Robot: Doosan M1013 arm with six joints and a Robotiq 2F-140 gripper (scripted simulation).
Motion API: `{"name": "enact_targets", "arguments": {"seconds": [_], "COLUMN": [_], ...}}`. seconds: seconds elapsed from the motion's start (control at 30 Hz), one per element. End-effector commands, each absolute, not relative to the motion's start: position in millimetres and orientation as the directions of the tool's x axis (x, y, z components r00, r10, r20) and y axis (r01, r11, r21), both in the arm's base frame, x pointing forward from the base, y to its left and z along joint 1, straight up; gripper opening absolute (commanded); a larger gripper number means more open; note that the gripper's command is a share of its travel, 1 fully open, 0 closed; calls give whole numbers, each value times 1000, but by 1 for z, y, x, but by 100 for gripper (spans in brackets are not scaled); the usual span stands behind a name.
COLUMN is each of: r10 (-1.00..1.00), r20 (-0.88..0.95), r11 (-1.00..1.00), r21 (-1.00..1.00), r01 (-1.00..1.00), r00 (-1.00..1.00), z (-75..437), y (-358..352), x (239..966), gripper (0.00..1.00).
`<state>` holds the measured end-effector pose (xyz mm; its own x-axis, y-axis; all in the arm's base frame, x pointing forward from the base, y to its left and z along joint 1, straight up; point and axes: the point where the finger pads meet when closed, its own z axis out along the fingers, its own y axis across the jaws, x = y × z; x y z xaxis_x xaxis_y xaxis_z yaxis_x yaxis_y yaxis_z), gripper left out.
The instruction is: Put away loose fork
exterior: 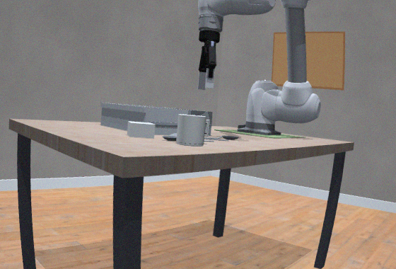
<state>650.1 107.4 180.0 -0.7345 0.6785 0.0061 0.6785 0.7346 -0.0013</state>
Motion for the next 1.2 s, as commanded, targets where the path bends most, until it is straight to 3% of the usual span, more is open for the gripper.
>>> {"name": "enact_targets", "arguments": {"seconds": [0.0, 0.23, 0.4, 0.7, 0.77, 0.83, 1.17], "r10": [679, 715, 821, 1000, 1000, 977, 673], "r20": [6, 6, 6, 6, 6, 3, 16], "r11": [734, 699, 570, 8, 8, -212, -739], "r21": [-1, -1, -2, -5, -5, -6, -20], "r01": [679, 715, 821, 1000, 1000, 977, 673], "r00": [-734, -699, -570, -8, -8, 212, 739], "z": [180, 179, 175, 160, 160, 155, 131], "y": [107, 107, 106, 103, 103, 102, 96], "x": [650, 650, 652, 656, 656, 657, 663], "gripper": [100, 100, 100, 100, 100, 100, 100]}}
